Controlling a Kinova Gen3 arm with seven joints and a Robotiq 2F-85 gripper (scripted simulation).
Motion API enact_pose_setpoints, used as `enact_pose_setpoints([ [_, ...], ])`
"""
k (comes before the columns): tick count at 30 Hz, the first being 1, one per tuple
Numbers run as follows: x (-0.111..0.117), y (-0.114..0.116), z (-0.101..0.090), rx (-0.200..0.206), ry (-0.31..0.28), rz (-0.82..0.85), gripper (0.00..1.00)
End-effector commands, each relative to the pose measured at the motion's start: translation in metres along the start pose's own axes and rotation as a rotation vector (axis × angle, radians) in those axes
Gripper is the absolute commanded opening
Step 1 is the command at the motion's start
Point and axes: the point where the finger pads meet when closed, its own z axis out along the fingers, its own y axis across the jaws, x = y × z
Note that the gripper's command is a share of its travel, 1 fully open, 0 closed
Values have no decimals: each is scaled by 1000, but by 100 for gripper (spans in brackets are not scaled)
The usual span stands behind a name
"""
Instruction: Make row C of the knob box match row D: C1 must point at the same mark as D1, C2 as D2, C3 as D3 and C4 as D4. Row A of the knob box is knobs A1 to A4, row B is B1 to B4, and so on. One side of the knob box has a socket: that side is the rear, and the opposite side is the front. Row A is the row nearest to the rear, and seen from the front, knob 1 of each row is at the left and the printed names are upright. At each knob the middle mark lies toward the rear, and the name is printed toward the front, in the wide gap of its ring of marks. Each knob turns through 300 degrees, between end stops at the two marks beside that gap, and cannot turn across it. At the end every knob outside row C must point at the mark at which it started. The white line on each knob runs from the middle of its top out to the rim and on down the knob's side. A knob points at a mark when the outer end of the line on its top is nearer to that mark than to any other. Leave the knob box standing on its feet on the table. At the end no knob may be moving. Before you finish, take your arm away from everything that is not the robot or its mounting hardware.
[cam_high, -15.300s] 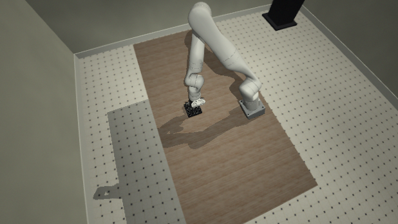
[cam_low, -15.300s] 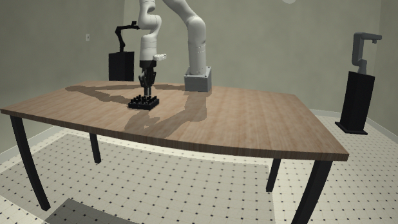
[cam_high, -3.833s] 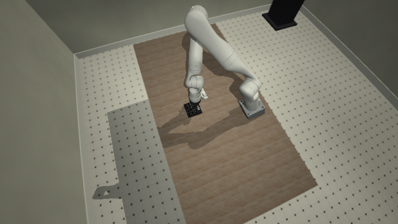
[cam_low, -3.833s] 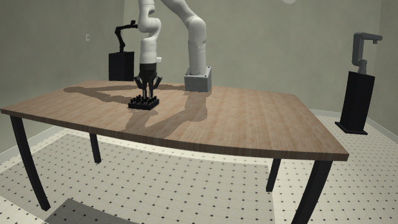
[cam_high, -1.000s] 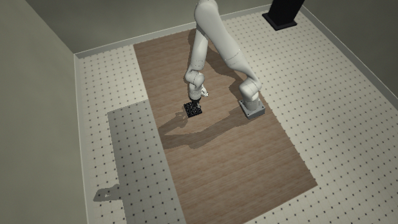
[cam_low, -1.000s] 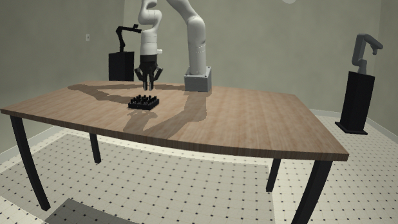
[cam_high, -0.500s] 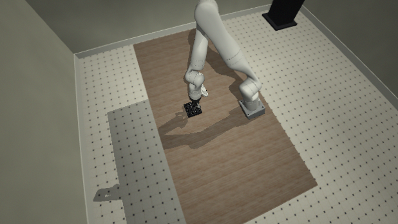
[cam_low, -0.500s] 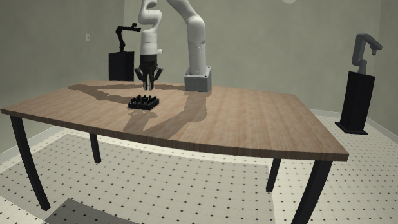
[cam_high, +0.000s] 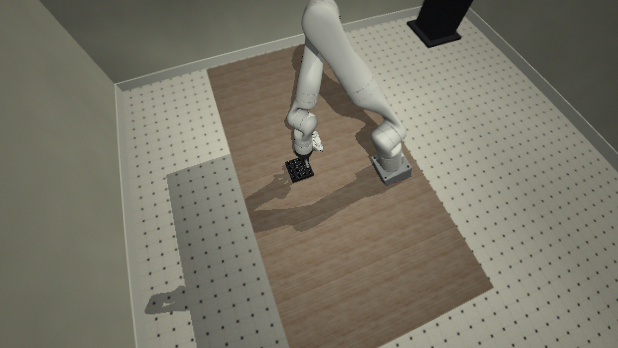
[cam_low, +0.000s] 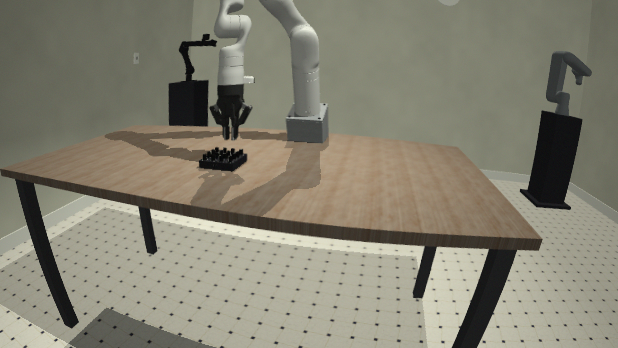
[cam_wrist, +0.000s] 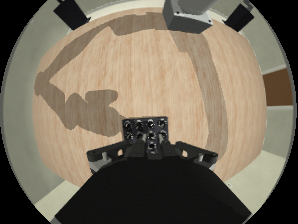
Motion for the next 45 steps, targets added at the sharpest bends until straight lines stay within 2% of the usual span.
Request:
enact_pose_setpoints([
  [1,-2,-1,-1,5,-3,55,19],
  [5,-1,-1,-1,5,-2,90,19],
  [18,0,-1,-2,6,1,398,19],
  [20,0,-1,-2,6,1,398,19],
  [35,1,-1,-5,8,3,894,19],
  [37,1,-1,-5,8,3,894,19],
  [45,1,-1,-7,9,3,1195,19],
])
